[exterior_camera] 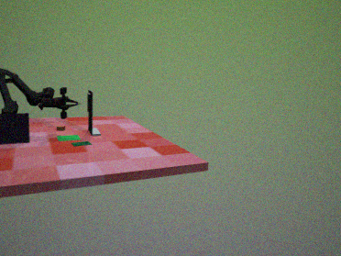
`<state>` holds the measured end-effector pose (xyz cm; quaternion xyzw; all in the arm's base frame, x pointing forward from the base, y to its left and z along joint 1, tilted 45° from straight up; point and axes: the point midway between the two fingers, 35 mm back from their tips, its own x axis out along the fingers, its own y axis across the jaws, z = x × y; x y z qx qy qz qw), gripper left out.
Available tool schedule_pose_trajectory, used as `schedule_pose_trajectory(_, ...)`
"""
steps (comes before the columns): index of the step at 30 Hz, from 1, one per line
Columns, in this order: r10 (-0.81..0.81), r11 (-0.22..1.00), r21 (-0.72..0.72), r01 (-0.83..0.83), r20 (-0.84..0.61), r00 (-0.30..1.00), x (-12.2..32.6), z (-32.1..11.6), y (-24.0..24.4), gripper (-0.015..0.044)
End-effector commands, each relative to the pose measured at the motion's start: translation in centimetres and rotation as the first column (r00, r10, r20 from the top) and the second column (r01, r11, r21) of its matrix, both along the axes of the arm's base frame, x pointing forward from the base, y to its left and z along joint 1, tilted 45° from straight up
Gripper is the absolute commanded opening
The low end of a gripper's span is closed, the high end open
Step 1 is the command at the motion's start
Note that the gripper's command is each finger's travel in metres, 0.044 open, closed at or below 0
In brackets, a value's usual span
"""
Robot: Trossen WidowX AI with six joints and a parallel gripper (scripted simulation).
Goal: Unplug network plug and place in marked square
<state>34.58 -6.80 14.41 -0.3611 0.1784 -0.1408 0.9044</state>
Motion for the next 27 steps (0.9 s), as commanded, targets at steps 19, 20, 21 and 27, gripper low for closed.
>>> schedule_pose_trajectory(19,-0.005,1.0,0.004,0.005,-0.003,1.0,-0.95,0.06,0.29,0.0)
schedule_pose_trajectory(20,-0.005,1.0,0.004,0.005,-0.003,1.0,-0.99,0.07,0.31,0.0)
schedule_pose_trajectory(21,-0.005,1.0,0.004,0.005,-0.003,1.0,-1.03,0.07,0.32,0.0)
schedule_pose_trajectory(27,-0.001,1.0,0.001,0.001,-0.002,1.0,-1.23,0.75,-0.53,0.0)
